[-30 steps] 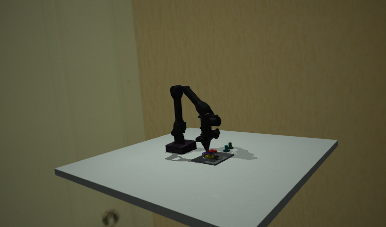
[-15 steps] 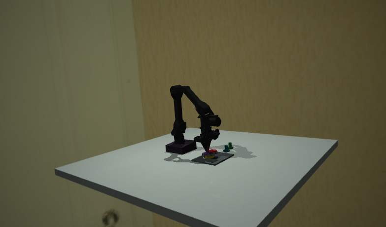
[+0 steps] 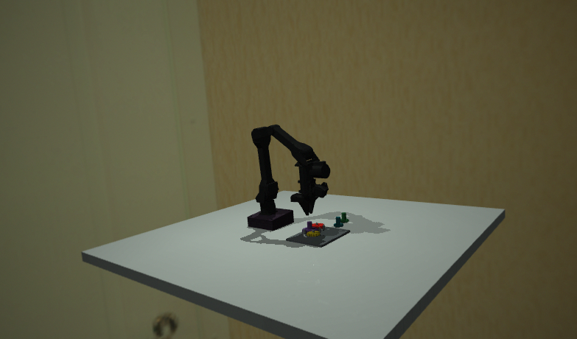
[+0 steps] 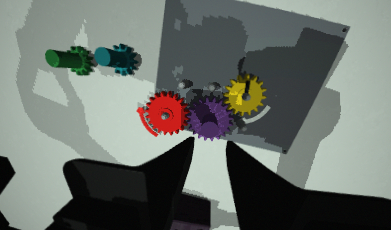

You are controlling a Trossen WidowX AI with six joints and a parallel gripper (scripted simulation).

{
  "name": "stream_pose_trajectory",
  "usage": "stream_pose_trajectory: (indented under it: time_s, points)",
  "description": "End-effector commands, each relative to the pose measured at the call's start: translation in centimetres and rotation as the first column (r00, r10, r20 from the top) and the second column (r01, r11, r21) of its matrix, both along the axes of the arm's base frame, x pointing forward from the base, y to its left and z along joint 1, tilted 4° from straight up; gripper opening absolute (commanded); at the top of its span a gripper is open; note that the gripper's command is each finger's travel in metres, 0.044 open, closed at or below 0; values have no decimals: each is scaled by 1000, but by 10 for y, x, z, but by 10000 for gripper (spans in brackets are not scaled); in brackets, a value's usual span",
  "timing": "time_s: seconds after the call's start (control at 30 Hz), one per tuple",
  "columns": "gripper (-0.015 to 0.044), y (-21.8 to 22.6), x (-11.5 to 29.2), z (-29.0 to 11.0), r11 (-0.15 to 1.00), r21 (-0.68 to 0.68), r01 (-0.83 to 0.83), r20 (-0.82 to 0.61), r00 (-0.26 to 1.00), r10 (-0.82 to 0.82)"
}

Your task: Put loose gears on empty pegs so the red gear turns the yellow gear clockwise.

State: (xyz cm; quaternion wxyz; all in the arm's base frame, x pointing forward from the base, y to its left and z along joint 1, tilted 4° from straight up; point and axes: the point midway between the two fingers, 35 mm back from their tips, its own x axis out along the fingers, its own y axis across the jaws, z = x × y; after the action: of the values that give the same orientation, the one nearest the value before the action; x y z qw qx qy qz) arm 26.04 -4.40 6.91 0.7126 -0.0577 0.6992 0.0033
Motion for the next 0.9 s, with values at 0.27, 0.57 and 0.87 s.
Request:
stream_pose_trajectory:
  time_s: [0.27,0.57,0.87]
  points:
    - [376,4,-6,48,1000,0,0,0,1000,0]
    - [440,4,-6,48,1000,0,0,0,1000,0]
    - [440,4,-6,48,1000,0,0,0,1000,0]
